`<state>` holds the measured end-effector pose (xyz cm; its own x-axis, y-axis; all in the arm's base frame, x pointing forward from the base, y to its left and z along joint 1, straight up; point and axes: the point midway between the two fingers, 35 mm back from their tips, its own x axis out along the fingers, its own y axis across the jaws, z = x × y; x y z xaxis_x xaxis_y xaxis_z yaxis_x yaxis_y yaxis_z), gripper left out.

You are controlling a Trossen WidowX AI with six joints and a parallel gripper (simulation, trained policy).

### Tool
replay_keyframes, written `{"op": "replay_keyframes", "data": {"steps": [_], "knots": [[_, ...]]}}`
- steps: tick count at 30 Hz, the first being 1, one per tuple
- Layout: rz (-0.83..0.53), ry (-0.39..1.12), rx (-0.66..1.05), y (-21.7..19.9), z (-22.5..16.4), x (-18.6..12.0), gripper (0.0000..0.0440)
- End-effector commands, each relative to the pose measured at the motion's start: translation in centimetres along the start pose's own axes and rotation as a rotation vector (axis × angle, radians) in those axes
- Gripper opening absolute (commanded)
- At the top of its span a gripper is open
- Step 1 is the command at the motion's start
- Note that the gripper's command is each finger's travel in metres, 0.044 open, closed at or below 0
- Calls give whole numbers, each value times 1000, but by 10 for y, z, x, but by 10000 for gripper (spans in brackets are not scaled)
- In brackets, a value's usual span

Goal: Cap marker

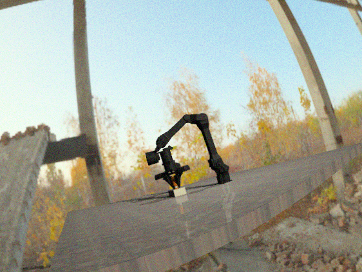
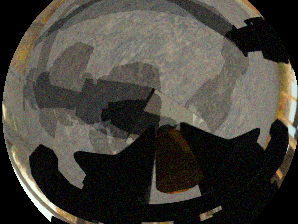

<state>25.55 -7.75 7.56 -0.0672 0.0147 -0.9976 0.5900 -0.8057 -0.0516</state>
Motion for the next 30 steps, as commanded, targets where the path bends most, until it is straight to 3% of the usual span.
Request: {"op": "replay_keyframes", "data": {"steps": [1,9,20,30], "knots": [[-14,-10,-18,-2,2,10,69],[-1,-6,-36,-1,3,11,85],[-36,-31,-39,-12,11,12,146],[29,-18,-72,-3,10,5,183]]}}
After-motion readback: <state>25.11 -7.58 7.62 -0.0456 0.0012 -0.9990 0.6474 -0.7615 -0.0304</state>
